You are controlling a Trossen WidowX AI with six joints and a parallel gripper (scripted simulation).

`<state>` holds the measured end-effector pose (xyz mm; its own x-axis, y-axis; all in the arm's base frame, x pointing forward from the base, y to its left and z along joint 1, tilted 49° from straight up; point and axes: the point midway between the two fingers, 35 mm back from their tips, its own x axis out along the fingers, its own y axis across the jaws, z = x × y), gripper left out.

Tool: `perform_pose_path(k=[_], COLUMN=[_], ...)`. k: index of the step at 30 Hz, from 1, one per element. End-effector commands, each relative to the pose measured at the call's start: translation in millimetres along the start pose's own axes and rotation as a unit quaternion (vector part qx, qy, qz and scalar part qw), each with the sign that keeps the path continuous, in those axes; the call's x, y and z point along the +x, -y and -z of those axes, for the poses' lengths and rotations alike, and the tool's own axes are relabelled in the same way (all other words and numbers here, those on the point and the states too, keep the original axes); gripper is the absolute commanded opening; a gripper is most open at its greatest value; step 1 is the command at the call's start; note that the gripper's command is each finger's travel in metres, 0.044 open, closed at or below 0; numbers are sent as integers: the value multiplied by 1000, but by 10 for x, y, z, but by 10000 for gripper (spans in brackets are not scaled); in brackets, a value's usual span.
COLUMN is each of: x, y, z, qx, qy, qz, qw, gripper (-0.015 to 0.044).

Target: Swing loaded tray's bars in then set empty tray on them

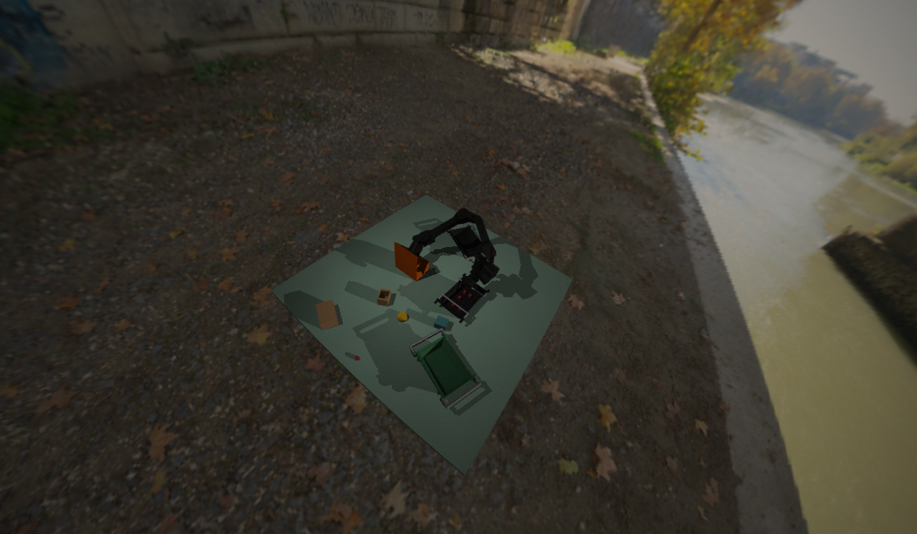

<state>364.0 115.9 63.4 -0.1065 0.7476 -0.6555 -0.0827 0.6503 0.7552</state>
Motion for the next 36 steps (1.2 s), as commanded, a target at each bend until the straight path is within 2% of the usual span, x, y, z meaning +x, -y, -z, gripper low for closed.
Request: perform_pose_path(k=[1, 35, 36], x=[0, 0, 0], y=[0, 0, 0], z=[0, 0, 0], qx=[0, 0, 0], qy=[0, 0, 0], qz=[0, 0, 0], qw=[1000, 1000, 1000], gripper=[0, 0, 26])
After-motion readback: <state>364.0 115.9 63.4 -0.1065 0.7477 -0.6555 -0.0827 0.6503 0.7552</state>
